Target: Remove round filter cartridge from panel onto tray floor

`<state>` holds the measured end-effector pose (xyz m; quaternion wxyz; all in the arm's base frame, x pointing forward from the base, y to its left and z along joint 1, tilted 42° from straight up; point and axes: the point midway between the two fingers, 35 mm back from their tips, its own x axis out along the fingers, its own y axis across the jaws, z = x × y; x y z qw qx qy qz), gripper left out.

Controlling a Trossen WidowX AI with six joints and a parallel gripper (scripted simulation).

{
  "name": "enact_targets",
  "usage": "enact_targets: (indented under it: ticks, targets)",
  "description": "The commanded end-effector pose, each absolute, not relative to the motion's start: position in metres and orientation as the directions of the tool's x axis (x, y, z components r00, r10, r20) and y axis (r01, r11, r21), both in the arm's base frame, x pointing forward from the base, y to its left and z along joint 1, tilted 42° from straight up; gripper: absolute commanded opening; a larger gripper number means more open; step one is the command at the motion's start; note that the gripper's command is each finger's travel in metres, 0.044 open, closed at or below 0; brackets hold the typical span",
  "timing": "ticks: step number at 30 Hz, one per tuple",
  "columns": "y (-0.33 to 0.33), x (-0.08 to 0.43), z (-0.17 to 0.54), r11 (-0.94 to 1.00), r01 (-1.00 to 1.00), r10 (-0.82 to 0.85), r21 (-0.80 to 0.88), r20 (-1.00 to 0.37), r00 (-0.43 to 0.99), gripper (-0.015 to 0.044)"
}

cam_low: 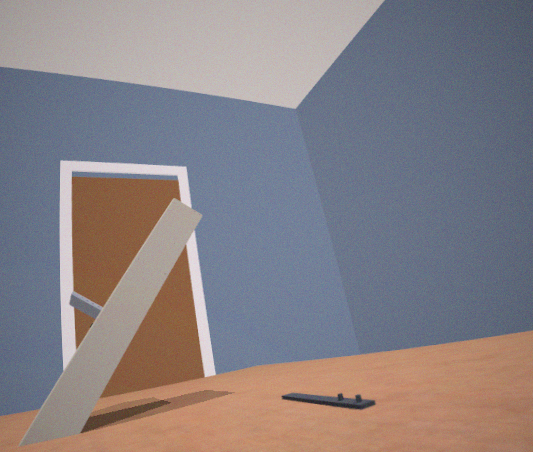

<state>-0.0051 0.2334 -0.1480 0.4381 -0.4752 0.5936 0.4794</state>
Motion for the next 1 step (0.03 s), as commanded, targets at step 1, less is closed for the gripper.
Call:
enact_targets:
  ticks: [1]
  targets:
    - [0.2331, -0.0053, -0.1483, 0.09, -0.984, -0.145, 0.153, -0.976, -0.165, 0.044]
